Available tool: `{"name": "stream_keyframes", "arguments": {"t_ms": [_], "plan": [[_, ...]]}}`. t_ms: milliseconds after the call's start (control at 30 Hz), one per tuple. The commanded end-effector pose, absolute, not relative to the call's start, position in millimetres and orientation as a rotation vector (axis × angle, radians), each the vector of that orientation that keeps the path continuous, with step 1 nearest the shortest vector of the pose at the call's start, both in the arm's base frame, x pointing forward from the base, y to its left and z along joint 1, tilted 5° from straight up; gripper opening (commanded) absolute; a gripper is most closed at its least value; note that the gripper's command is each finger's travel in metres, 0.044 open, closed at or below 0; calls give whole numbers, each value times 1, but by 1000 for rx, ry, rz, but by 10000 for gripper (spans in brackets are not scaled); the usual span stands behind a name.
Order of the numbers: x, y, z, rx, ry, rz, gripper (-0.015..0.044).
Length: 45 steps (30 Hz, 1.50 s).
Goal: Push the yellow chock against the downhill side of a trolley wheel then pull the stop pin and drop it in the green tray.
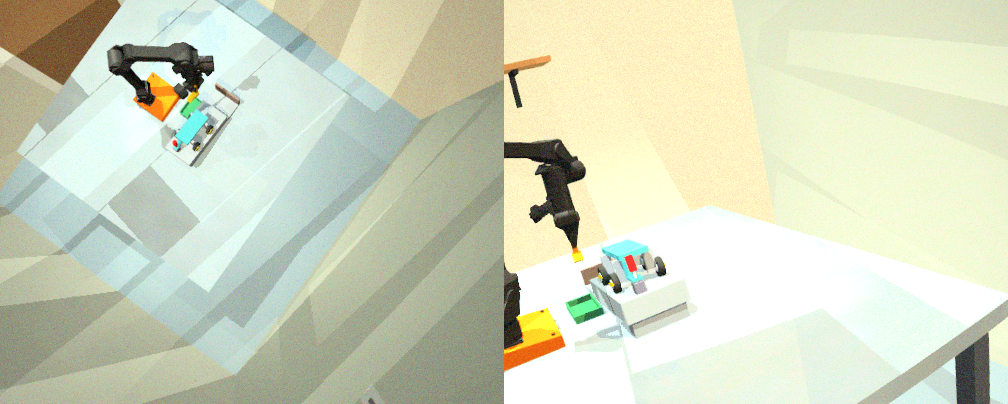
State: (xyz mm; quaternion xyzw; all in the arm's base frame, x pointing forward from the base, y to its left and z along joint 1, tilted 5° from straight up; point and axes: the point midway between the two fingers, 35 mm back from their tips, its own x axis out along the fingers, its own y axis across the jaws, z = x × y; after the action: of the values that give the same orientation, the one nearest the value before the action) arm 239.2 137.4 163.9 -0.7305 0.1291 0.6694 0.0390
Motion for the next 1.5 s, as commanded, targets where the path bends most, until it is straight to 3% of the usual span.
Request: {"name": "stream_keyframes", "arguments": {"t_ms": [0, 533, 1467], "plan": [[240, 137, 165, -2283, 346, 2086, 0], [271, 138, 162, -2328, 284, 2123, 0], [277, 128, 99, -2328, 285, 2123, 0]]}}
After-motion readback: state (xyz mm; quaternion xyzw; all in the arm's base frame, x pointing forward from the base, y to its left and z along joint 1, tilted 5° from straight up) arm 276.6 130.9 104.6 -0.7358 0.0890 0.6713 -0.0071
